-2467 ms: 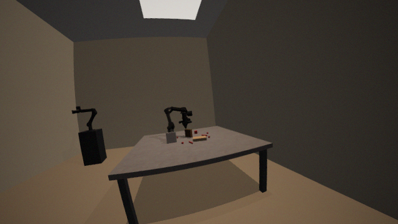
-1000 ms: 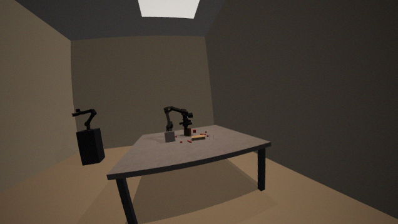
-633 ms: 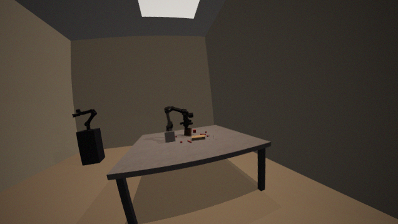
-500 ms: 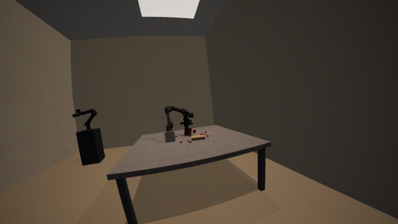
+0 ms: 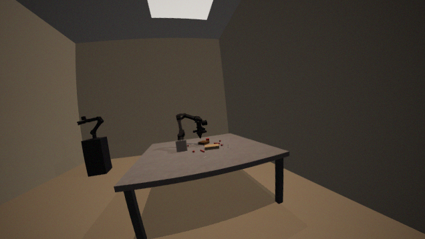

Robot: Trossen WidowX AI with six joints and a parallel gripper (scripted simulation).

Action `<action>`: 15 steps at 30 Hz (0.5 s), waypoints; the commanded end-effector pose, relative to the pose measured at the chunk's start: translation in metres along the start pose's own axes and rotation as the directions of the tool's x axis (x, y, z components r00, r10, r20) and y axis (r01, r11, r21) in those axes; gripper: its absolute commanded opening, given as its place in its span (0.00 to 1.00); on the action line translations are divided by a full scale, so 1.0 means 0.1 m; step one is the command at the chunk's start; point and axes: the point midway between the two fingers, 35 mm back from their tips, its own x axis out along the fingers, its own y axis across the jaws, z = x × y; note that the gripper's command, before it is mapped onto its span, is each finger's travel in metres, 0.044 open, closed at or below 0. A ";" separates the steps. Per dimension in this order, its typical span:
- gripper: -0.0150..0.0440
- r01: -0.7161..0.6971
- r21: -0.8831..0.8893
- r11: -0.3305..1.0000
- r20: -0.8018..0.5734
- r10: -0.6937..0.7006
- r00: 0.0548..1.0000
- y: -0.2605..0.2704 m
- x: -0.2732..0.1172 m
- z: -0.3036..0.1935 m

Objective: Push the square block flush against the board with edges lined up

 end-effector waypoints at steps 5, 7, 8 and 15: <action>0.25 0.000 0.003 1.000 0.003 0.000 1.000 -0.01 -0.01 -0.09; 0.25 0.000 0.003 1.000 0.003 0.000 1.000 -0.01 -0.01 -0.13; 0.25 0.000 0.004 1.000 0.002 0.000 1.000 -0.01 -0.01 -0.14; 0.25 0.000 0.004 1.000 0.002 0.000 1.000 -0.01 0.00 -0.25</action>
